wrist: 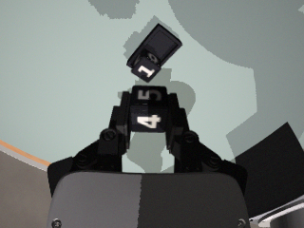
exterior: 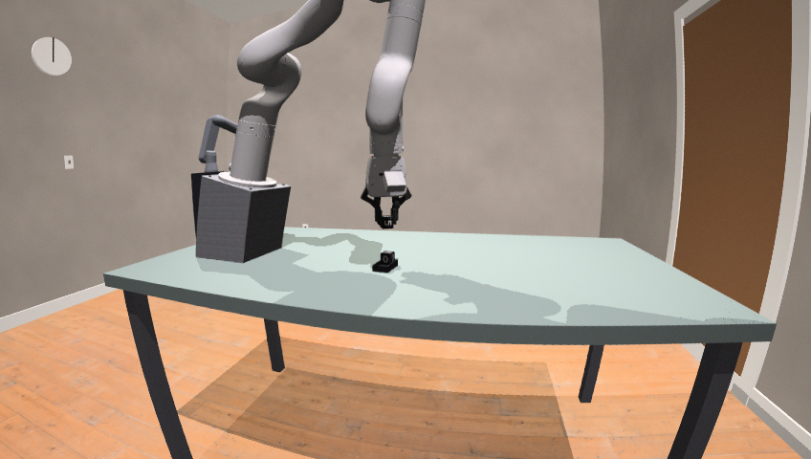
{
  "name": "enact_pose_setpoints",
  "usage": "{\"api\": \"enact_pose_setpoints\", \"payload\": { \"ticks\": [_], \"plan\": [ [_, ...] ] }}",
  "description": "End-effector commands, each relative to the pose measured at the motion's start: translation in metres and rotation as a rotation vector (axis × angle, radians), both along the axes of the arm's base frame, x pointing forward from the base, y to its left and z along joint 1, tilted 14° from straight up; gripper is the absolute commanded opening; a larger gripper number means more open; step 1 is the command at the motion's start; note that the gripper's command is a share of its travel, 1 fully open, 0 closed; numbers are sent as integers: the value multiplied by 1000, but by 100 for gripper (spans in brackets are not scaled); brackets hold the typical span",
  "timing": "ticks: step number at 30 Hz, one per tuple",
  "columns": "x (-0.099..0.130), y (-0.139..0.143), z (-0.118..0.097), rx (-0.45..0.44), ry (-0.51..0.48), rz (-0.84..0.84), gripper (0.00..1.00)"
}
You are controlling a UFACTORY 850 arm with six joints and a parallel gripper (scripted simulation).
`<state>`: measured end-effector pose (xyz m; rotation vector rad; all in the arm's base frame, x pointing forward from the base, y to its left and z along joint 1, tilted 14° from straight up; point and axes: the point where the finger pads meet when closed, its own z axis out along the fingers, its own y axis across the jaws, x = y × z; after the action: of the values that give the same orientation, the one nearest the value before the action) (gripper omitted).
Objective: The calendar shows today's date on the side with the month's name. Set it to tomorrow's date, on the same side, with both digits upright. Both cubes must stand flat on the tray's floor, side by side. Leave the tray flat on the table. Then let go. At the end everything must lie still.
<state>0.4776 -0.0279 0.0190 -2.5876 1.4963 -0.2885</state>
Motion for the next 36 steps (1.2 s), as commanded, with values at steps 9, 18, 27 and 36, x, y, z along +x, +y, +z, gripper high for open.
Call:
{"api": "enact_pose_setpoints", "payload": {
  "ticks": [9, 18, 27, 36],
  "plan": [
    [3, 13, 0, -116, -14, 353, 27],
    [5, 24, -1, -189, -16, 649, 27],
    [6, 32, -1, -245, -18, 883, 27],
    [7, 44, -2, -319, -20, 1191, 27]
  ]
}}
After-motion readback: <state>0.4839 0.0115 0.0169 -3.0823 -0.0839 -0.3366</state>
